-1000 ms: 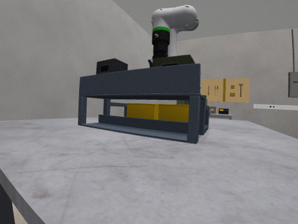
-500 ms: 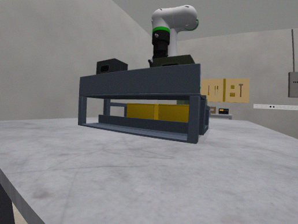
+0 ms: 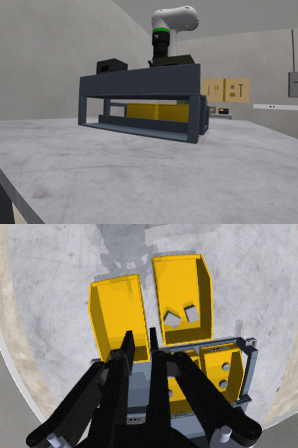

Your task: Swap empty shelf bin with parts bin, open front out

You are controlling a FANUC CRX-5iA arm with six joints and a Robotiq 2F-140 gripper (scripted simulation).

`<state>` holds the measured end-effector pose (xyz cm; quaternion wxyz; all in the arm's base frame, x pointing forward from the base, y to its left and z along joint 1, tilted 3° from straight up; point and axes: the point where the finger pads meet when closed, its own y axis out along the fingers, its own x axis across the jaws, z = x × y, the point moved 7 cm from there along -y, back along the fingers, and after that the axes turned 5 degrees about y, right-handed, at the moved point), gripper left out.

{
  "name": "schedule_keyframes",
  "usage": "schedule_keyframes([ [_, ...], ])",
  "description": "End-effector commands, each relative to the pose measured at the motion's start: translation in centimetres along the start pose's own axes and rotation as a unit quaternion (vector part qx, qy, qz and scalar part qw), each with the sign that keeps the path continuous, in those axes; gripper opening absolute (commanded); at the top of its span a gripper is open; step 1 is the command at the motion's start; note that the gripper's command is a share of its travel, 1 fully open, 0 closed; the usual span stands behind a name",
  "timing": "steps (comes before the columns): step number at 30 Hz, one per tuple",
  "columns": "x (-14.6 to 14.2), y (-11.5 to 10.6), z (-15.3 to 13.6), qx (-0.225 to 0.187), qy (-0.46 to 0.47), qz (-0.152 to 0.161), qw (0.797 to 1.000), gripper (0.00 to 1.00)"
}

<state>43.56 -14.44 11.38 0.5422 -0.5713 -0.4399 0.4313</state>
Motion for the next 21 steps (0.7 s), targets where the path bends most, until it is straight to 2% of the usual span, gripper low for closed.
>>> schedule_keyframes([
  [1, 0.0, 0.2, -0.1, -0.001, 0.0, 0.0, 1.0, 0.24],
  [21, 0.0, 3.7, -0.1, -0.001, 0.0, 0.0, 1.0, 0.24],
])
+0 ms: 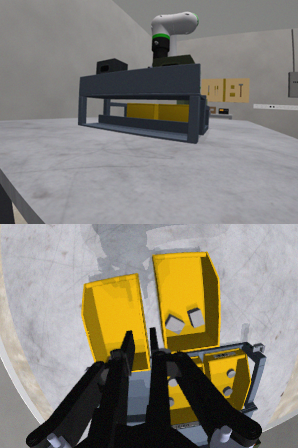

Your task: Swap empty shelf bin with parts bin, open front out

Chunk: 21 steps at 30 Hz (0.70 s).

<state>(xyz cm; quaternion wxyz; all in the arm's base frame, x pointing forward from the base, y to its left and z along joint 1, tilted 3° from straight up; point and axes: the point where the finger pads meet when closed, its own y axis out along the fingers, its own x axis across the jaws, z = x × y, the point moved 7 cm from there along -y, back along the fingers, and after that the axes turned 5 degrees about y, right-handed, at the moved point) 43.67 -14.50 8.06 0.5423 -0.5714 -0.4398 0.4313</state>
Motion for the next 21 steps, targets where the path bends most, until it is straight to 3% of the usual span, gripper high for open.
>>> schedule_keyframes([
  [1, 0.0, 0.5, -0.1, -0.001, 0.0, 0.0, 1.0, 0.24],
  [21, 0.0, 2.8, -0.1, -0.001, 0.0, 0.0, 1.0, 0.24],
])
